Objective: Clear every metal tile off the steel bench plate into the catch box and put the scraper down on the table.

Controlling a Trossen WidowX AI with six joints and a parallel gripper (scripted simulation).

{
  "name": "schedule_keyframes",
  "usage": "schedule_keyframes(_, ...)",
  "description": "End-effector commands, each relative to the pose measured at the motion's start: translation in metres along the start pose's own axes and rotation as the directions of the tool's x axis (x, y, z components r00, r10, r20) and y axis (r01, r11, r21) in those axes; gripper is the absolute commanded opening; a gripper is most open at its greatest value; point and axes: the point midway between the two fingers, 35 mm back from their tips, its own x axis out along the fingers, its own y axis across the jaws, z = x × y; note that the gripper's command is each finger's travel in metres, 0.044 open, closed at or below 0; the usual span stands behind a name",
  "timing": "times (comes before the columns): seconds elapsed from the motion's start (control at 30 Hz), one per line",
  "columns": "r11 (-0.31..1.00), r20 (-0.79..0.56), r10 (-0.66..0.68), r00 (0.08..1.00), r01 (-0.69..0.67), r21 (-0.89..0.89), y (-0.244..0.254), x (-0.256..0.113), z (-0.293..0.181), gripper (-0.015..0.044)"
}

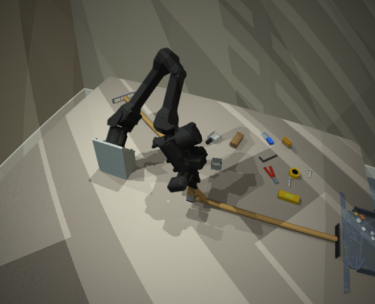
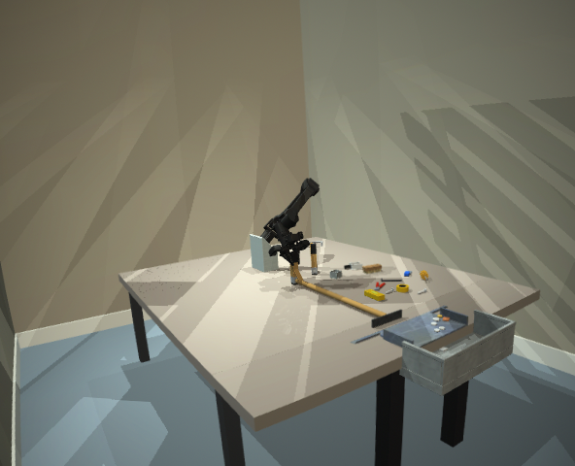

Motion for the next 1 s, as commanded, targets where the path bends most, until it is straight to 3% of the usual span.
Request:
schedule_keyframes(0.0, 1.000, 0.012, -0.001, 1.000, 0.001, -0.012, 0.008, -0.002, 0.004, 0.0000)
schedule_keyframes(0.97, 1.000, 0.015, -0.001, 1.000, 0.001, -0.004, 0.046, -0.005, 0.000, 0.0000)
